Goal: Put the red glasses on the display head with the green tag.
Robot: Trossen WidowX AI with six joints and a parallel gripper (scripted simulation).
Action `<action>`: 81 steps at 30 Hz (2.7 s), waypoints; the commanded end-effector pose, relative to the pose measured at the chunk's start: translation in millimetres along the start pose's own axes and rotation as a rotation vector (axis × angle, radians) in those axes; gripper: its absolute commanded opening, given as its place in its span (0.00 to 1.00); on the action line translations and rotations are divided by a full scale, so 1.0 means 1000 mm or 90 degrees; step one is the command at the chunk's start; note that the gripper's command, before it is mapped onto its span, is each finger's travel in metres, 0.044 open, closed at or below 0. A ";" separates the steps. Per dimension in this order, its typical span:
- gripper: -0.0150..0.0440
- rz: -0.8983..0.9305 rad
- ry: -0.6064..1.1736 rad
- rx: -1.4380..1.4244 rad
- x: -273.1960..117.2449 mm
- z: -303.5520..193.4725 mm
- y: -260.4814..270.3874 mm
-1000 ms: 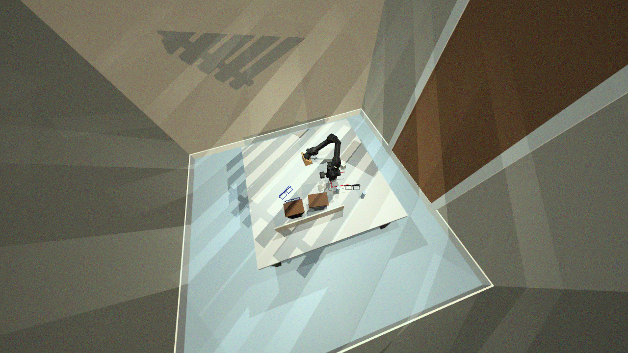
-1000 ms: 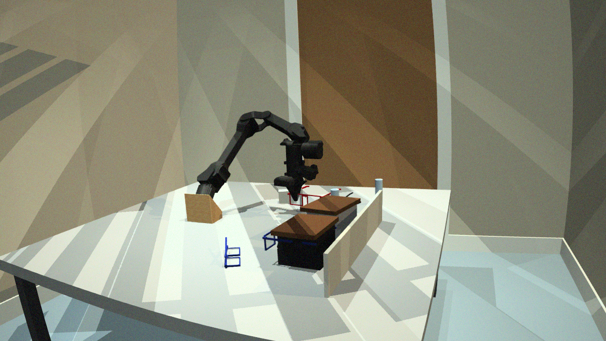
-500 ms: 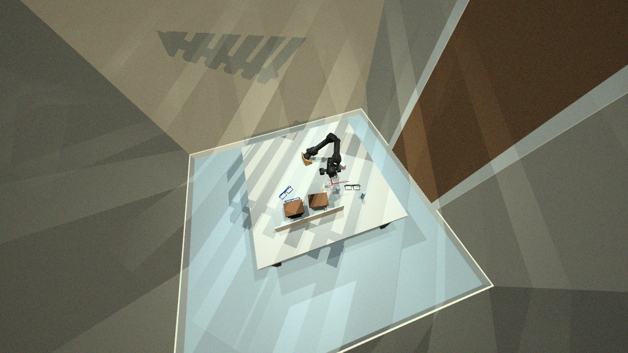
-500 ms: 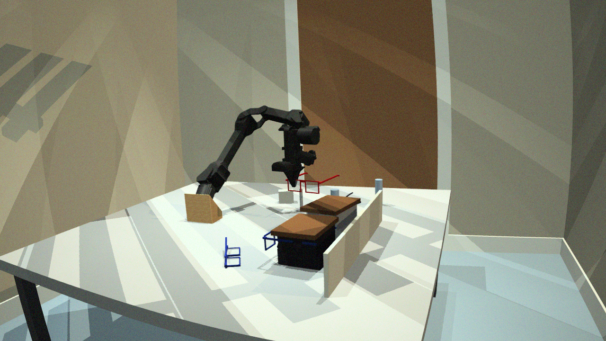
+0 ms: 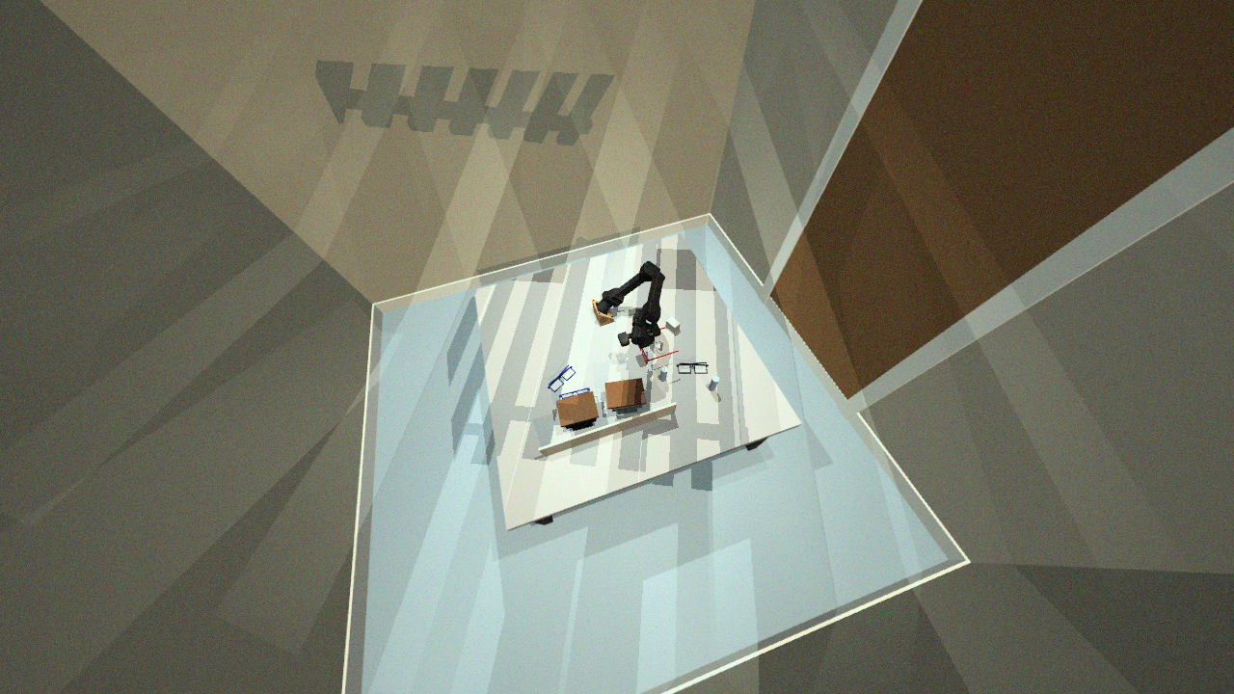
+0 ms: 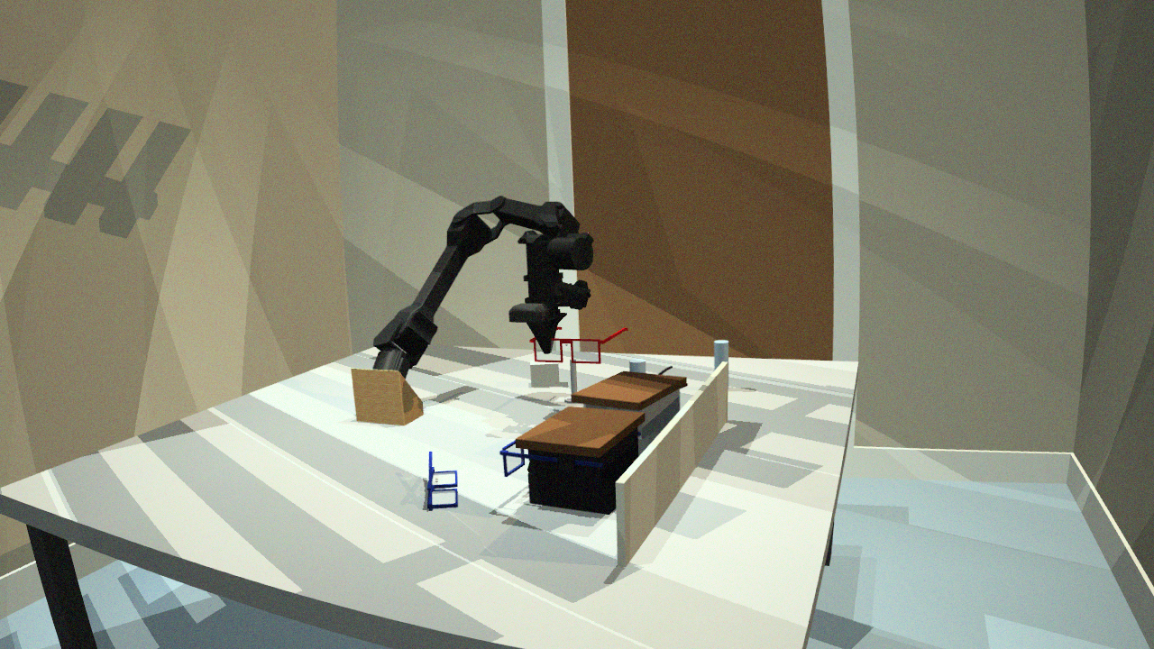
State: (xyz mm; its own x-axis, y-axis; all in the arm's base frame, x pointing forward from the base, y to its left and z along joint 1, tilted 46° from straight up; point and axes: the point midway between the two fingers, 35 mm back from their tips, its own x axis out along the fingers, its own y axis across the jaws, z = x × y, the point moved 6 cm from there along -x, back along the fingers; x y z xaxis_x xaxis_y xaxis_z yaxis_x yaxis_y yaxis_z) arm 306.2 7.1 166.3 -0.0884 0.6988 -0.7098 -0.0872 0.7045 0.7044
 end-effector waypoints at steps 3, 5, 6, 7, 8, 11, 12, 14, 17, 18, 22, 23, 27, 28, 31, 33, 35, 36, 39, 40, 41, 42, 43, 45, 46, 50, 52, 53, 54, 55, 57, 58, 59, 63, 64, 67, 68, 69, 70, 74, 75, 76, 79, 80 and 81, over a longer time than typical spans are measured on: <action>0.25 -0.002 0.006 -0.060 0.002 -0.008 -0.033; 0.25 -0.002 0.006 -0.084 0.002 -0.011 -0.043; 0.25 -0.002 0.006 -0.096 0.002 -0.013 -0.048; 0.25 -0.001 0.006 -0.108 0.002 -0.015 -0.053; 0.25 -0.001 0.007 -0.120 0.002 -0.017 -0.058; 0.25 0.001 0.007 -0.156 0.003 -0.024 -0.072; 0.25 0.002 0.007 -0.168 0.003 -0.026 -0.077; 0.25 0.003 0.007 -0.193 0.003 -0.031 -0.086; 0.25 0.006 0.007 -0.221 0.004 -0.037 -0.096; 0.25 0.006 0.007 -0.223 0.004 -0.037 -0.097; 0.25 0.006 0.007 -0.223 0.005 -0.037 -0.097; 0.25 0.006 0.007 -0.223 0.006 -0.037 -0.097; 0.25 0.006 0.007 -0.223 0.009 -0.037 -0.097; 0.25 0.006 0.007 -0.223 0.010 -0.037 -0.097; 0.25 0.005 0.007 -0.223 0.013 -0.036 -0.097; 0.25 0.005 0.007 -0.223 0.015 -0.036 -0.097; 0.25 0.005 0.007 -0.223 0.017 -0.036 -0.097; 0.25 0.005 0.007 -0.223 0.017 -0.036 -0.097; 0.25 0.005 0.007 -0.222 0.020 -0.035 -0.098; 0.25 0.005 0.007 -0.222 0.021 -0.035 -0.098; 0.25 0.004 0.007 -0.222 0.022 -0.035 -0.098; 0.25 0.004 0.007 -0.222 0.023 -0.035 -0.098; 0.25 0.004 0.007 -0.222 0.024 -0.035 -0.098; 0.25 0.004 0.007 -0.222 0.026 -0.035 -0.098; 0.25 0.004 0.007 -0.222 0.027 -0.035 -0.098; 0.25 0.004 0.007 -0.222 0.030 -0.034 -0.098; 0.25 0.004 0.007 -0.222 0.032 -0.034 -0.098; 0.25 0.004 0.007 -0.222 0.033 -0.034 -0.098; 0.25 0.004 0.007 -0.222 0.034 -0.034 -0.098; 0.25 0.004 0.007 -0.222 0.035 -0.034 -0.098; 0.25 0.004 0.007 -0.222 0.037 -0.034 -0.098; 0.25 0.004 0.006 -0.222 0.038 -0.034 -0.098; 0.25 0.004 0.006 -0.222 0.039 -0.034 -0.098; 0.25 0.003 0.006 -0.222 0.042 -0.034 -0.098; 0.25 0.003 0.006 -0.222 0.043 -0.034 -0.098; 0.25 0.003 0.006 -0.222 0.046 -0.033 -0.098; 0.25 0.003 0.006 -0.222 0.047 -0.033 -0.098; 0.25 0.003 0.006 -0.222 0.048 -0.033 -0.098; 0.25 0.003 0.006 -0.222 0.049 -0.033 -0.098; 0.25 0.003 0.006 -0.222 0.052 -0.033 -0.098; 0.25 0.003 0.006 -0.222 0.053 -0.033 -0.098; 0.25 0.003 0.006 -0.222 0.054 -0.033 -0.098; 0.25 0.004 0.006 -0.222 0.057 -0.033 -0.098; 0.25 0.004 0.006 -0.222 0.058 -0.033 -0.098; 0.25 0.004 0.006 -0.222 0.059 -0.033 -0.098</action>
State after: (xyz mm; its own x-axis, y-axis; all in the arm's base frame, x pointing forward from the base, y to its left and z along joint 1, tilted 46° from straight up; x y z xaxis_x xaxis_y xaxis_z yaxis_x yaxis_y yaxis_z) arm 277.3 -27.9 58.7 -0.0971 0.6950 -0.7124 -0.4269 0.6175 0.6606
